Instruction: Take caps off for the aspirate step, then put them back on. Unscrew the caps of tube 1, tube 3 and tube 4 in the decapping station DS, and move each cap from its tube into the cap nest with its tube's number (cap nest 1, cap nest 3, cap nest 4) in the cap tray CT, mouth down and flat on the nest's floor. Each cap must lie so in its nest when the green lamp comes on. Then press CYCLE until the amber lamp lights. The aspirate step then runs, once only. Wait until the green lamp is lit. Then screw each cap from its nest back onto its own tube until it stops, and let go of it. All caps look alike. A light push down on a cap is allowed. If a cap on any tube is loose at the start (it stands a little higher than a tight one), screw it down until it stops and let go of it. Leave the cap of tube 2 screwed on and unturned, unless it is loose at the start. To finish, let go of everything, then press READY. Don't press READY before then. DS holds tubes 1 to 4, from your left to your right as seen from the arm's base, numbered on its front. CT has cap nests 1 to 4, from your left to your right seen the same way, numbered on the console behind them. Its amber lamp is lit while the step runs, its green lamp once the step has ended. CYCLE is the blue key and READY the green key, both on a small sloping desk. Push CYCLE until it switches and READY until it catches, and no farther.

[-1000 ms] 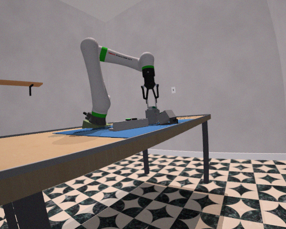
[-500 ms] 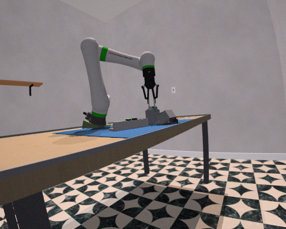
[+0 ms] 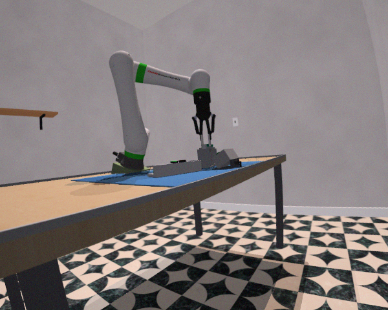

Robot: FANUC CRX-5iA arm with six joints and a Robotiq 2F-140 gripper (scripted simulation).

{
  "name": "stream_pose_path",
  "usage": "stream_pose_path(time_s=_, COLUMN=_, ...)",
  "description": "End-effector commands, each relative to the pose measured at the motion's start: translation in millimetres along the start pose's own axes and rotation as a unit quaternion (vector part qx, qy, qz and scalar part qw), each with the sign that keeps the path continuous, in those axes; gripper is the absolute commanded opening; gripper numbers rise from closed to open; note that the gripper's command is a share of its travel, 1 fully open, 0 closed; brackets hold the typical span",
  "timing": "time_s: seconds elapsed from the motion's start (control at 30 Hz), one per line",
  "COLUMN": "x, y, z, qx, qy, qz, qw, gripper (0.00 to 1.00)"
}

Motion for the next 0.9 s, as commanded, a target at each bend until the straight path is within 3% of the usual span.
stream_pose_path(time_s=0.0, x=0.8, y=0.3, z=0.0, qx=-0.003, qy=0.139, qz=0.007, qw=0.990, gripper=0.00)
stream_pose_path(time_s=0.27, x=0.8, y=0.4, z=0.0, qx=-0.003, qy=0.149, qz=0.008, qw=0.989, gripper=0.00)
stream_pose_path(time_s=0.3, x=0.8, y=0.4, z=0.0, qx=-0.003, qy=0.149, qz=0.008, qw=0.989, gripper=0.35)
stream_pose_path(time_s=0.63, x=0.8, y=0.4, z=0.0, qx=-0.003, qy=0.149, qz=0.008, qw=0.989, gripper=0.35)
stream_pose_path(time_s=0.87, x=1.1, y=-14.6, z=0.0, qx=-0.003, qy=0.149, qz=0.008, qw=0.989, gripper=0.35)
Point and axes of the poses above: the point where the finger pads meet when closed, its own y axis out along the fingers, its own z axis across the jaws, x = y × z, the point moved 3 cm from there along -y, back along the fingers, and after that the axes turned 12 degrees about -y, right-handed, at the moved point
